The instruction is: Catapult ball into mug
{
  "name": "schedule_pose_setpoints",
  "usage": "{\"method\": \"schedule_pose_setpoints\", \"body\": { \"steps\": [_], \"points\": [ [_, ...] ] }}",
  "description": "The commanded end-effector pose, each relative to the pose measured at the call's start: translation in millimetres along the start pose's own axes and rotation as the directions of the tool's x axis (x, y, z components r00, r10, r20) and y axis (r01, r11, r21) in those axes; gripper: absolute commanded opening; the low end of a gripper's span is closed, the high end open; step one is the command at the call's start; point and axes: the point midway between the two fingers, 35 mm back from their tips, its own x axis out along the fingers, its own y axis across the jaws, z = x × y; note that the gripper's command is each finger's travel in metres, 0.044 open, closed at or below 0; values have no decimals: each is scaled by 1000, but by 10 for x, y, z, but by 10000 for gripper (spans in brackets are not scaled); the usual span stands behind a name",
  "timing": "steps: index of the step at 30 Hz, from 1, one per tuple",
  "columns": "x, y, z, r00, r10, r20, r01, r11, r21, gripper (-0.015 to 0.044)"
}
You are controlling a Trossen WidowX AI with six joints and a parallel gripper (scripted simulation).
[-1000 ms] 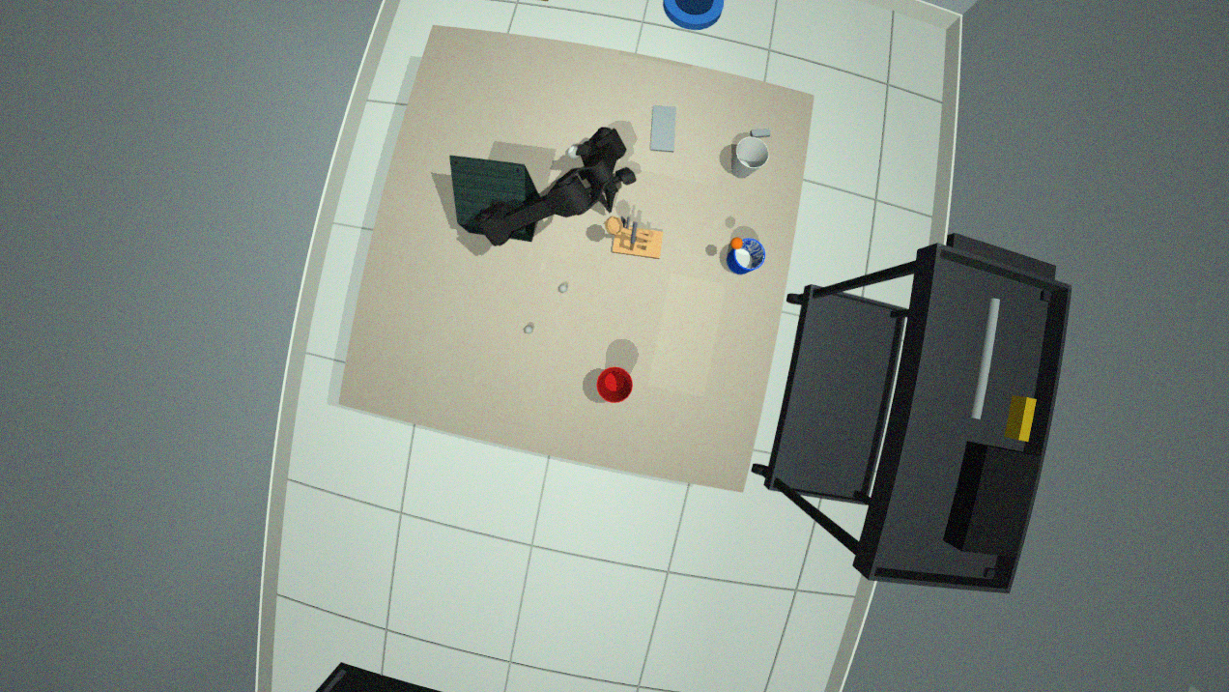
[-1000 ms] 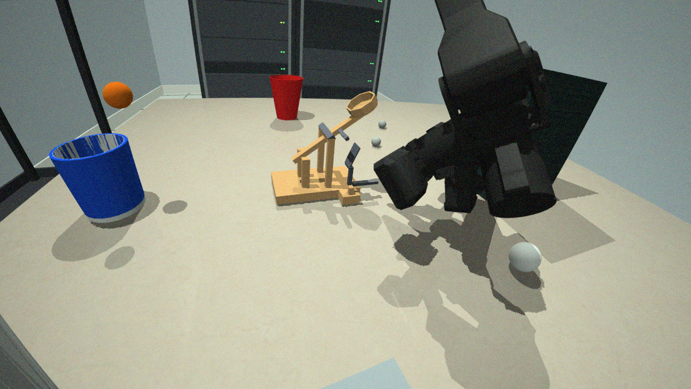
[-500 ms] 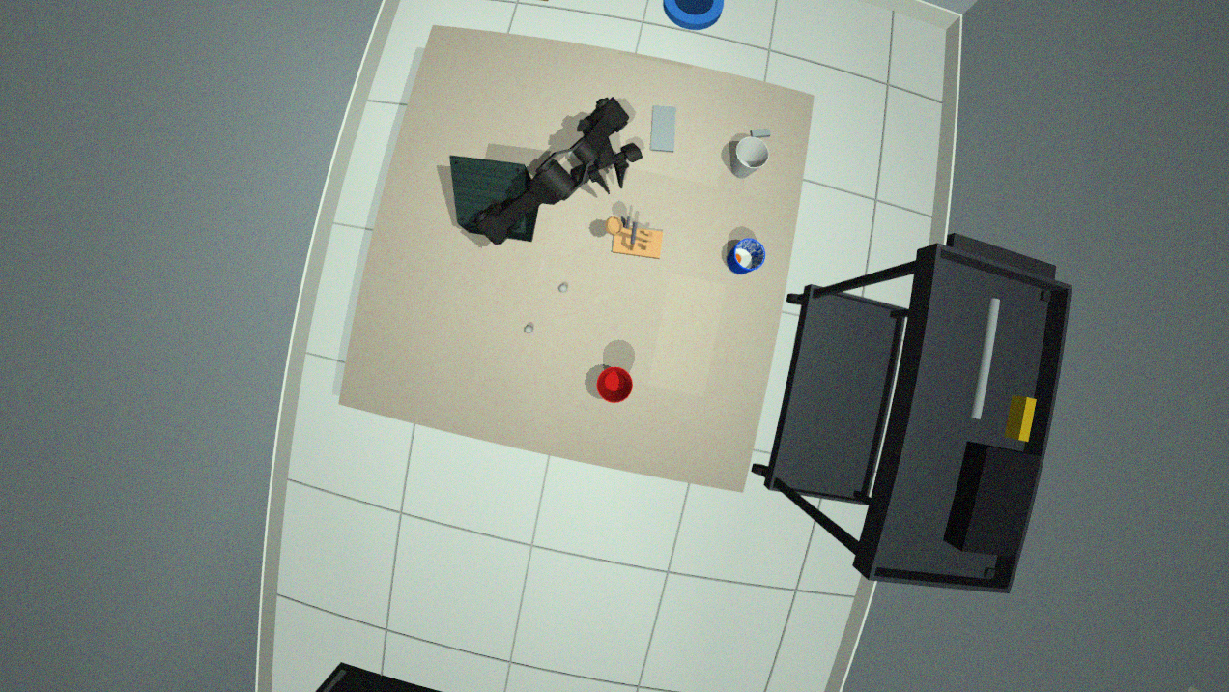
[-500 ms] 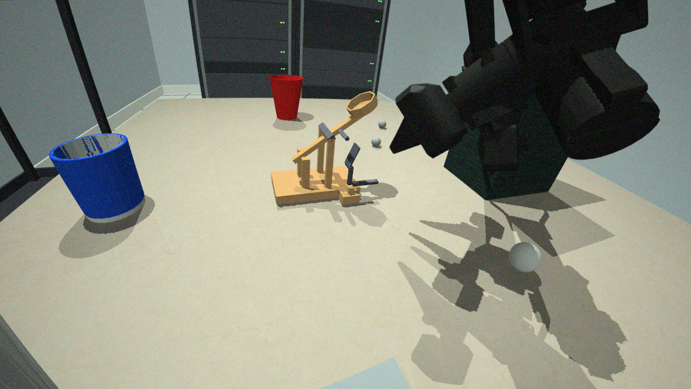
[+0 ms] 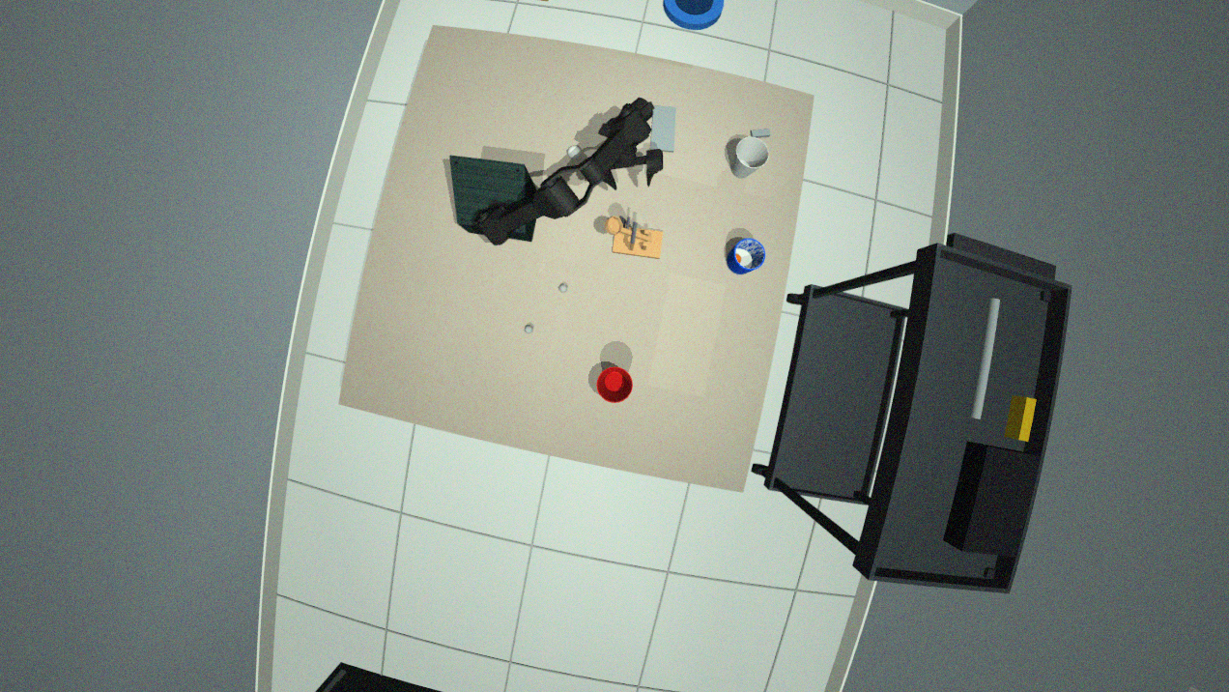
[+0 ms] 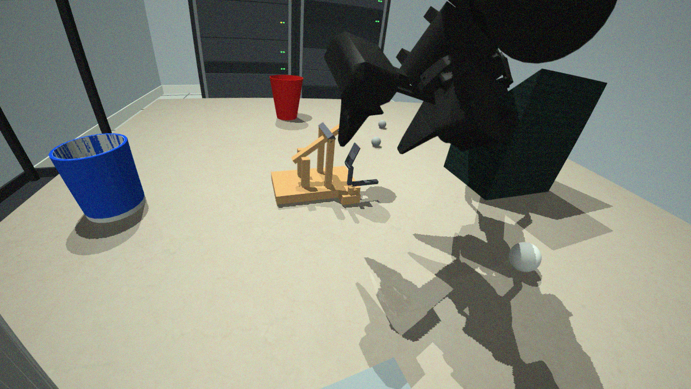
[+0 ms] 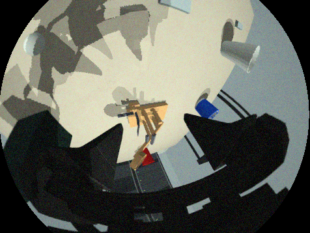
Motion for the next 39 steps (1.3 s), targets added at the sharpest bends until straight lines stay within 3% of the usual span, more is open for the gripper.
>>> {"method": "schedule_pose_setpoints", "body": {
  "steps": [1, 17, 39],
  "points": [
    [20, -163, -24, 998, 16, 60, -23, 992, 123, 440],
    [29, -919, -254, 960, -38, 276, -126, 824, 552, 440],
    [25, -2090, -1152, 854, -321, 410, -314, 311, 897, 440]
  ]
}}
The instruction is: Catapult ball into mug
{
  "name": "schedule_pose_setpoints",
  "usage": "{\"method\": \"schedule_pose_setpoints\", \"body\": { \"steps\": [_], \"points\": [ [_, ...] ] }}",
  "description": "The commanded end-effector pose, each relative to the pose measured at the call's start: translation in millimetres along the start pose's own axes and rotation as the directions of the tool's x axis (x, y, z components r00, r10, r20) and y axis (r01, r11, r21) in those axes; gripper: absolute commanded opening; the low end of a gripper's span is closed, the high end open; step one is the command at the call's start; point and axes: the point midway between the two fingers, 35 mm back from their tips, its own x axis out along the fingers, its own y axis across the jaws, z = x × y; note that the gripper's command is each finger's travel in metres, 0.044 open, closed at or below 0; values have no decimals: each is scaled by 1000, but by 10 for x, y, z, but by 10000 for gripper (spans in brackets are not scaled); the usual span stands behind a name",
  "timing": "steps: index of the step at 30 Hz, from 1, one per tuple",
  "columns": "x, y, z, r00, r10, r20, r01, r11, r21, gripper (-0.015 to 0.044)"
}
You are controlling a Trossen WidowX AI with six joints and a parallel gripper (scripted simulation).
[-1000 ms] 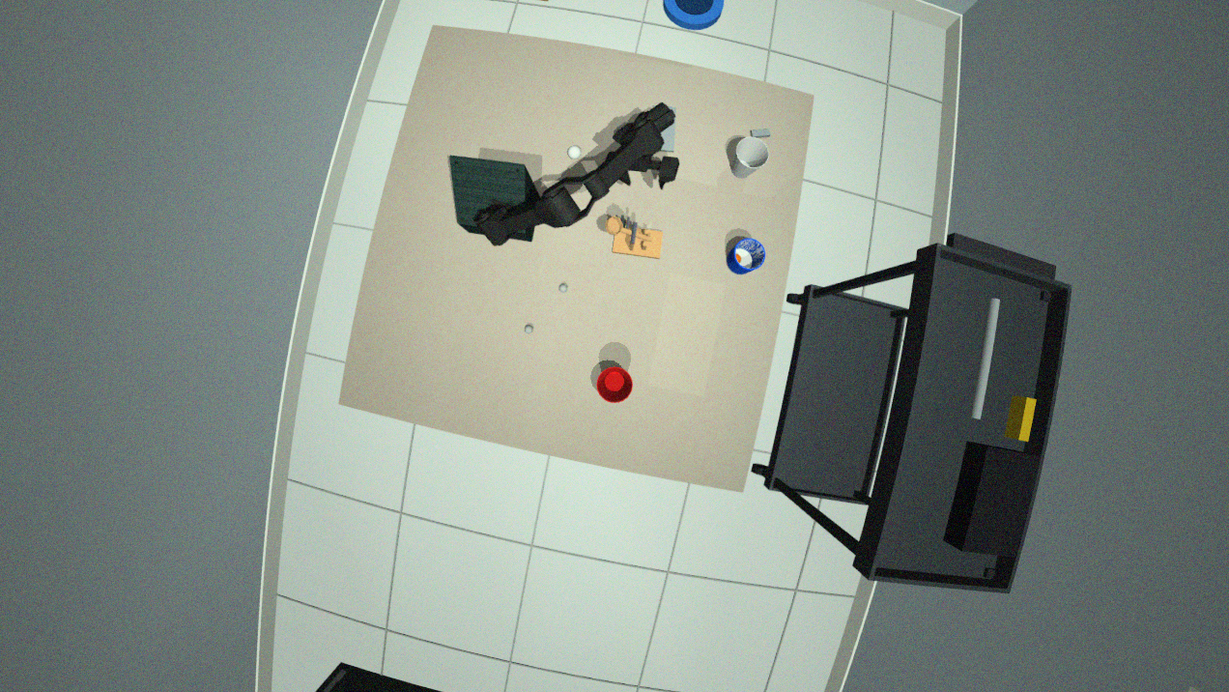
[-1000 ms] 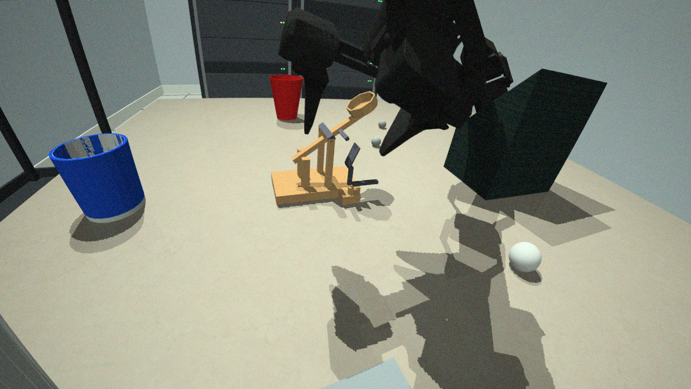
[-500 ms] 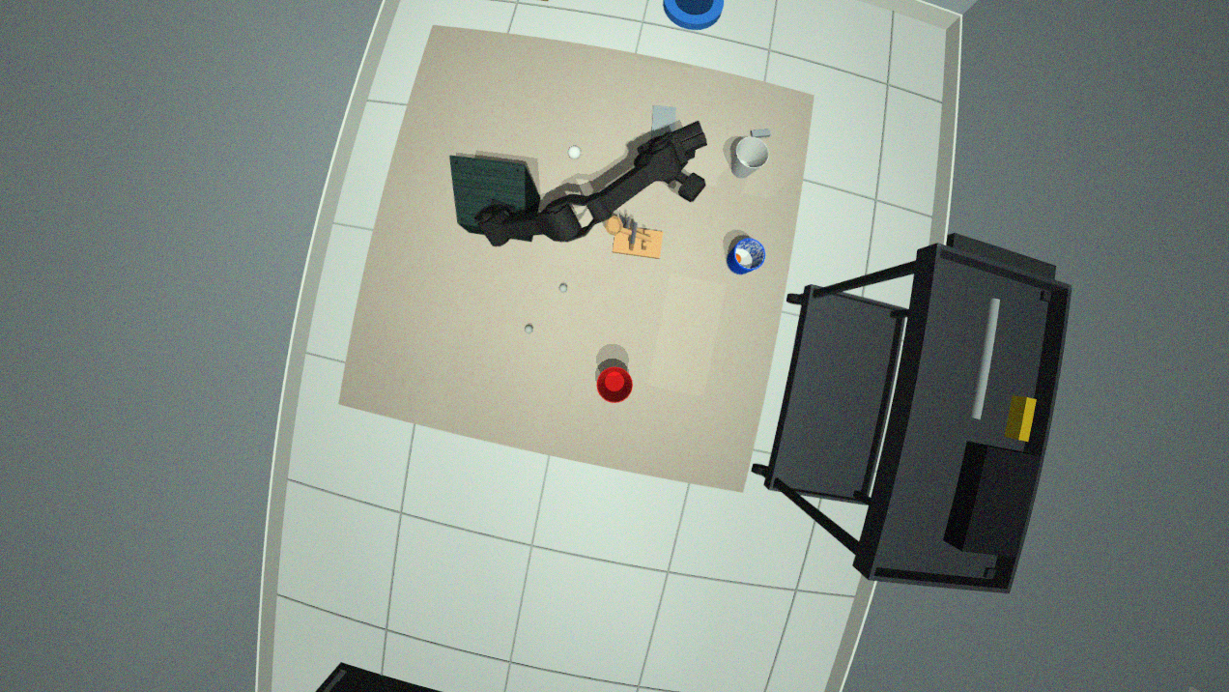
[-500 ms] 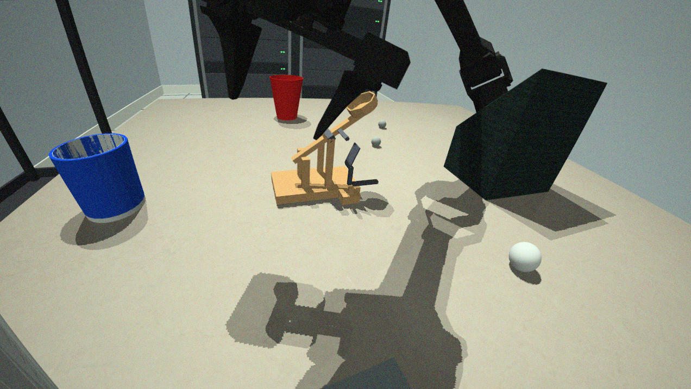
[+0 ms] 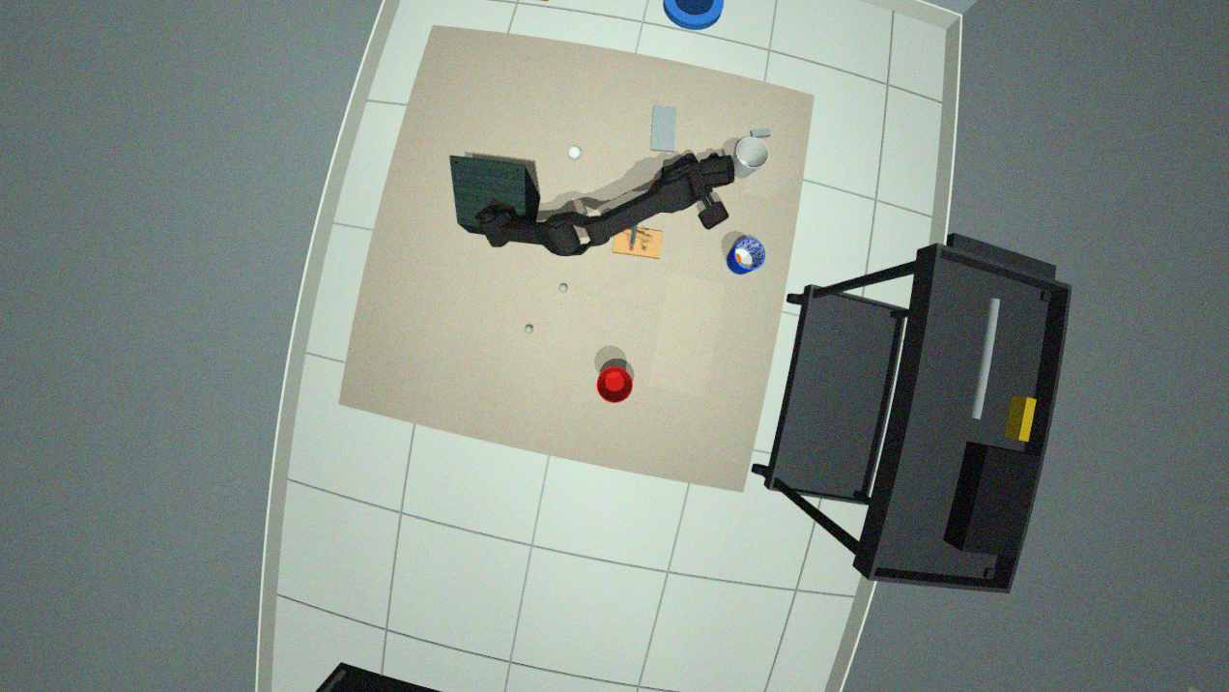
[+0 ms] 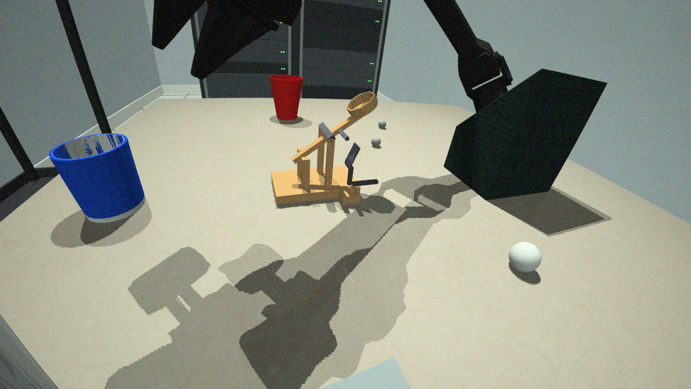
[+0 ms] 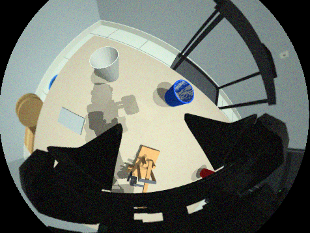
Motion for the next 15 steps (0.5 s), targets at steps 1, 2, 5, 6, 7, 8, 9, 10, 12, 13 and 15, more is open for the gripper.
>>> {"method": "schedule_pose_setpoints", "body": {
  "steps": [1, 2, 5, 6, 7, 8, 9, 10, 12, 13, 15],
  "points": [
    [-13, -271, 93, 998, -14, 56, 7, 993, 116, 440],
    [-24, -336, 116, 997, -19, 70, 9, 990, 141, 440],
    [-59, -537, 180, 993, -37, 113, 12, 976, 217, 440],
    [-72, -607, 200, 991, -44, 127, 12, 970, 242, 440],
    [-86, -677, 218, 989, -52, 141, 13, 964, 266, 440],
    [-100, -750, 234, 986, -60, 154, 13, 957, 289, 440],
    [-115, -825, 249, 983, -69, 167, 14, 950, 313, 440],
    [-131, -902, 263, 980, -79, 181, 14, 941, 337, 440],
    [-165, -1056, 288, 973, -100, 206, 14, 924, 383, 440],
    [-183, -1131, 299, 970, -111, 219, 13, 914, 406, 440],
    [-207, -1224, 311, 964, -125, 233, 12, 902, 432, 440]
  ]
}}
